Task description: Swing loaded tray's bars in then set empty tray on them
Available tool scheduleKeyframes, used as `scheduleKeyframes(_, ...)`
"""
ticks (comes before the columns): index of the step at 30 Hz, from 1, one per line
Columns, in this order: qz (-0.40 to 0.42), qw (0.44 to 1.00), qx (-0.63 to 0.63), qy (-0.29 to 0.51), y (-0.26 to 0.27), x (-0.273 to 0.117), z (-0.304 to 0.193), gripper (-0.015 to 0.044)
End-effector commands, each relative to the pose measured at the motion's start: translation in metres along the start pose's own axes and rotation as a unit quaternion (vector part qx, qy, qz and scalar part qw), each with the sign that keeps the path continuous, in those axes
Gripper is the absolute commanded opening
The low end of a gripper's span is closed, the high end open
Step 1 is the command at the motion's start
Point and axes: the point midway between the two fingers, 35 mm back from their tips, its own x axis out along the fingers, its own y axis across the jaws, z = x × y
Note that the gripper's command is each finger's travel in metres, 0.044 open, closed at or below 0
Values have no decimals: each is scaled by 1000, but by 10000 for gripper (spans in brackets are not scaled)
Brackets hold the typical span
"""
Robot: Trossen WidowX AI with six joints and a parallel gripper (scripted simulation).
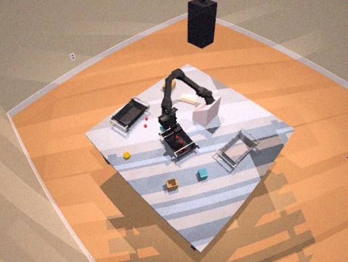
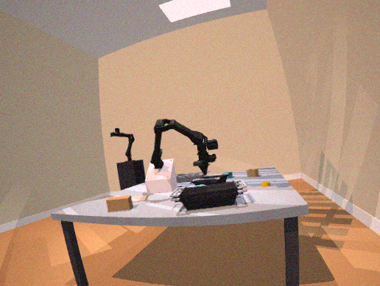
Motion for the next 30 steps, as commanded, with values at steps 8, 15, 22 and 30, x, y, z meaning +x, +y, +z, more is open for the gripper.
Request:
scheduleKeyframes(8, 0, 1000, 0, 0, 0, 0, 0, 0)
scheduleKeyframes(15, 0, 1000, 0, 0, 0, 0, 0, 0)
scheduleKeyframes(22, 0, 1000, 0, 0, 0, 0, 0, 79)
scheduleKeyframes(30, 5, 1000, 0, 1, 5, -38, 6, 289)
